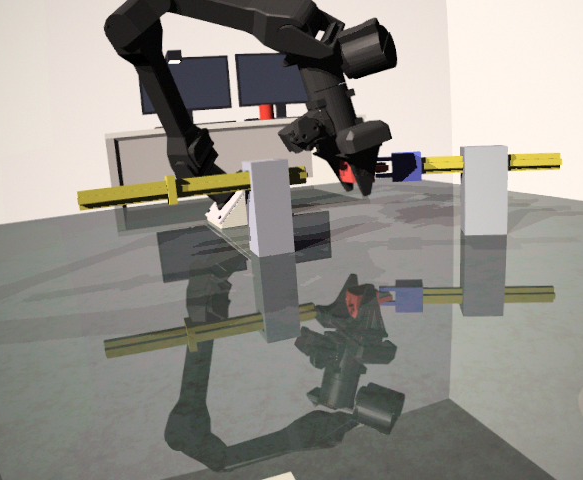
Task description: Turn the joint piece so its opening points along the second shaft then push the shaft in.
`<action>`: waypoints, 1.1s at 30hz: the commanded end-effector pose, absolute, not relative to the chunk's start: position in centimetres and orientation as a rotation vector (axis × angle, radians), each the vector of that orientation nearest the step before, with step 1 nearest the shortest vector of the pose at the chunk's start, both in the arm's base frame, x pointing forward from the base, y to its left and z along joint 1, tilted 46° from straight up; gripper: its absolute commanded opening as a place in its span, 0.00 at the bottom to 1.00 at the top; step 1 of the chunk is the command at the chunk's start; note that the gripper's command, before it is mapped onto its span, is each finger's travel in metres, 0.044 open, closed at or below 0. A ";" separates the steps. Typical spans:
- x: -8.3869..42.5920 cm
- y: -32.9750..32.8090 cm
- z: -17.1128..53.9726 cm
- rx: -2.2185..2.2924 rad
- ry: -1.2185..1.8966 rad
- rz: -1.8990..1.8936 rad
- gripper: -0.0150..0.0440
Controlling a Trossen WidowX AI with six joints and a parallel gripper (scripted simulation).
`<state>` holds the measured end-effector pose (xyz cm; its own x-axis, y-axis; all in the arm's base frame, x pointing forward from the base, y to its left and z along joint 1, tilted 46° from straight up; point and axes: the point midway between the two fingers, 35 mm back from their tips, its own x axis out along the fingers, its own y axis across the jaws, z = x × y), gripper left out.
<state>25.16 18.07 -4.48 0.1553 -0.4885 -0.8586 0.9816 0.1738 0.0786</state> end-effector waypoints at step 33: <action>24.4 20.1 -2.7 0.464 0.422 -1.313 1.00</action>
